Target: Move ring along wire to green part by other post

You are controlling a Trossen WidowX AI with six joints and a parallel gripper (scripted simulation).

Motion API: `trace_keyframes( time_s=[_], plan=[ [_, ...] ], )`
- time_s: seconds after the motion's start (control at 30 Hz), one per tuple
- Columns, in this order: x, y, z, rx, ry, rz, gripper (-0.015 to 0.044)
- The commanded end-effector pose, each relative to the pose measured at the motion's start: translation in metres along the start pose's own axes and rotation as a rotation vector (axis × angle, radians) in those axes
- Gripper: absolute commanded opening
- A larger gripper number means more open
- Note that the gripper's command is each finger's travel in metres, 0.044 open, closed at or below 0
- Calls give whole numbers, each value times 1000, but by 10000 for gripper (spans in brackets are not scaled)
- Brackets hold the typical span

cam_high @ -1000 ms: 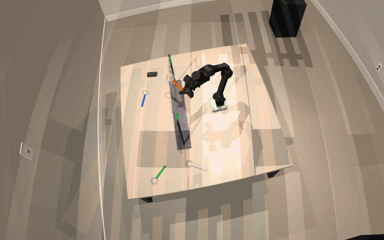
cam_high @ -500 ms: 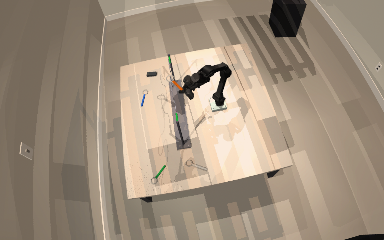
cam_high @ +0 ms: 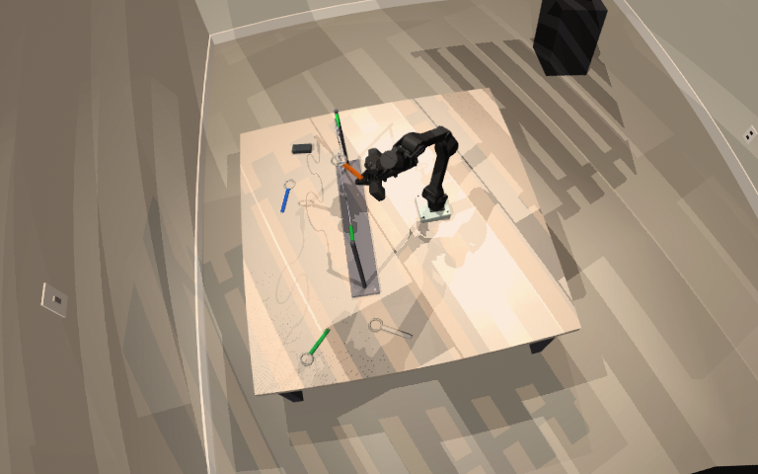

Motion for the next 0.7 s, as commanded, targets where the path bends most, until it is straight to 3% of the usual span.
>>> trace_keyframes(
  time_s=[0.0, 0.67],
  plan=[
    [1, 0, -1, -11, 26, 49, -150],
    [2, 4, -2, -61, 146, 280, -150]
  ],
)
Point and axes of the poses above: the point midway between the two fingers, 35 mm back from their tips, its own z axis back along the fingers, its own x axis across the jaws, y = z × x, the point moved 9 cm from there along z, back along the fingers, and after that the axes turned 9 degrees about -z, right-handed, at the moved point
